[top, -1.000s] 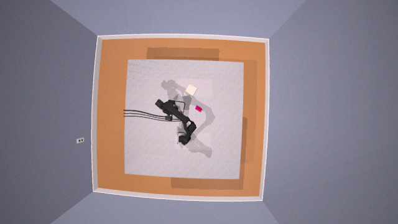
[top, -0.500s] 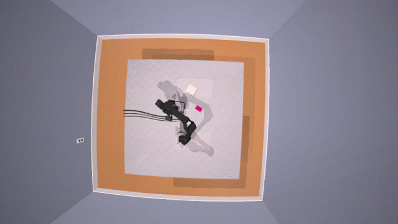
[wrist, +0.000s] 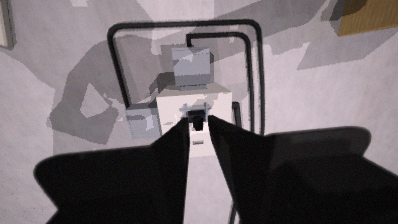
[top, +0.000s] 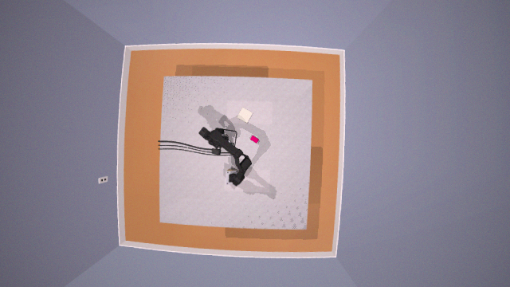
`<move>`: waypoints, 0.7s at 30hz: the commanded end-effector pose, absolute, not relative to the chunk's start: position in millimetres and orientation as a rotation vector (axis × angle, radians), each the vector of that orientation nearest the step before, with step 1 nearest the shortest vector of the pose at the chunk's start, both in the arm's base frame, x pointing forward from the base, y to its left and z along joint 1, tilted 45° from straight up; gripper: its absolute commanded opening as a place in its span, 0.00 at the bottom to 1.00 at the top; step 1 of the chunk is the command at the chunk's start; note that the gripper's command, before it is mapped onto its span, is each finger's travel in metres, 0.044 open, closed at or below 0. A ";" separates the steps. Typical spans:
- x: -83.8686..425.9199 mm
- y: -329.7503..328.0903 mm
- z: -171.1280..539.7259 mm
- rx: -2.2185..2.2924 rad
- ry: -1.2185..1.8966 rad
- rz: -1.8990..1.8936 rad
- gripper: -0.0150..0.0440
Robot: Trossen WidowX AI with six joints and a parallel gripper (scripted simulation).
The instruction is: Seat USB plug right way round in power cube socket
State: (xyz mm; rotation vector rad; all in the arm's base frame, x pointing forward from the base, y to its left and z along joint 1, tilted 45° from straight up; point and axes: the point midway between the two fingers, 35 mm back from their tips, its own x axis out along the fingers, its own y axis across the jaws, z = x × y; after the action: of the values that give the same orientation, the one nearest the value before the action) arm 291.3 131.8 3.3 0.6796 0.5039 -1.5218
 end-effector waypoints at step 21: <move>291.0 136.8 8.1 0.679 0.504 -1.522 0.42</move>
State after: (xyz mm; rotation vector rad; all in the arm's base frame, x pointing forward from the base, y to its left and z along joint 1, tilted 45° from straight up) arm 290.0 133.3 5.6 0.6680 0.5052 -1.5211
